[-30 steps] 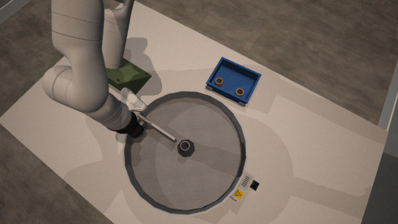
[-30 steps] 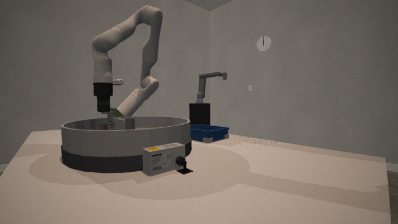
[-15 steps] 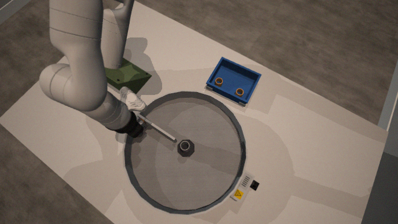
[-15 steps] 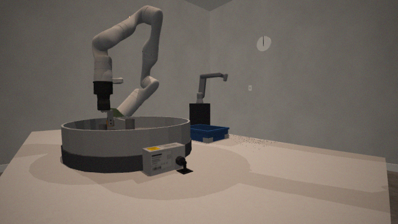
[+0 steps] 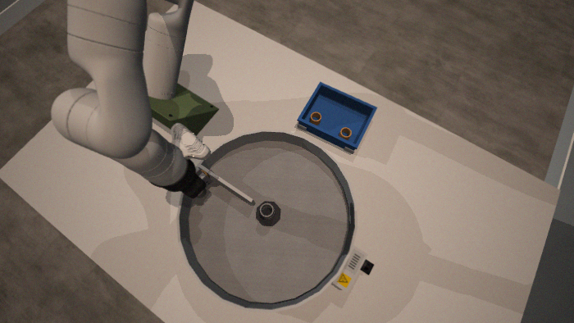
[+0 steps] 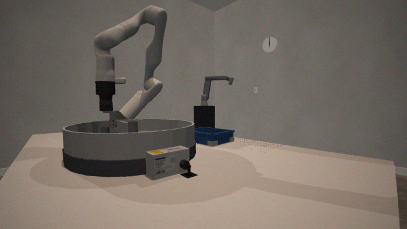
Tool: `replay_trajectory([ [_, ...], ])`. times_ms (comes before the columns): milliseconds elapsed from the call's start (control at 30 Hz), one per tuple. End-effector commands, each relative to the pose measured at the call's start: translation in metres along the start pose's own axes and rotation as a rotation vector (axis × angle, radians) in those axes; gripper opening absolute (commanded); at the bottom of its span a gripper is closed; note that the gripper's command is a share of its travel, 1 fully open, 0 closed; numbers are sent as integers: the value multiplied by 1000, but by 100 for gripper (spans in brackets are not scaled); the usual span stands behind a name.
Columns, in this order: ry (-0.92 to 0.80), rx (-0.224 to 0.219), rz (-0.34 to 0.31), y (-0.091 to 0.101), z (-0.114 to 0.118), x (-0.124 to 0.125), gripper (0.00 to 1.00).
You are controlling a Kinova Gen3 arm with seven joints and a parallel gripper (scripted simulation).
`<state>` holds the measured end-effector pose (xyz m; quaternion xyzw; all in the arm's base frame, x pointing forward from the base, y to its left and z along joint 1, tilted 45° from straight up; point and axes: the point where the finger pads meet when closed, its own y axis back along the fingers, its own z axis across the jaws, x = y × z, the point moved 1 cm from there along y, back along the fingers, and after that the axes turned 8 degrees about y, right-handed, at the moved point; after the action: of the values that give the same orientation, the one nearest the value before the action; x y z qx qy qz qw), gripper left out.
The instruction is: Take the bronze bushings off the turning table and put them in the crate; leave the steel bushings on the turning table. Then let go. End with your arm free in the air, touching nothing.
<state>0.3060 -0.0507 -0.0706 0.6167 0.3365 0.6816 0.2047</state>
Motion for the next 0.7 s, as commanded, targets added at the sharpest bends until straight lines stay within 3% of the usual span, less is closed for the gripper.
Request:
replay_trajectory([
  [0,0,-1,-2,1,0,0,0],
  [667,0,-1,-2,13,0,0,0],
])
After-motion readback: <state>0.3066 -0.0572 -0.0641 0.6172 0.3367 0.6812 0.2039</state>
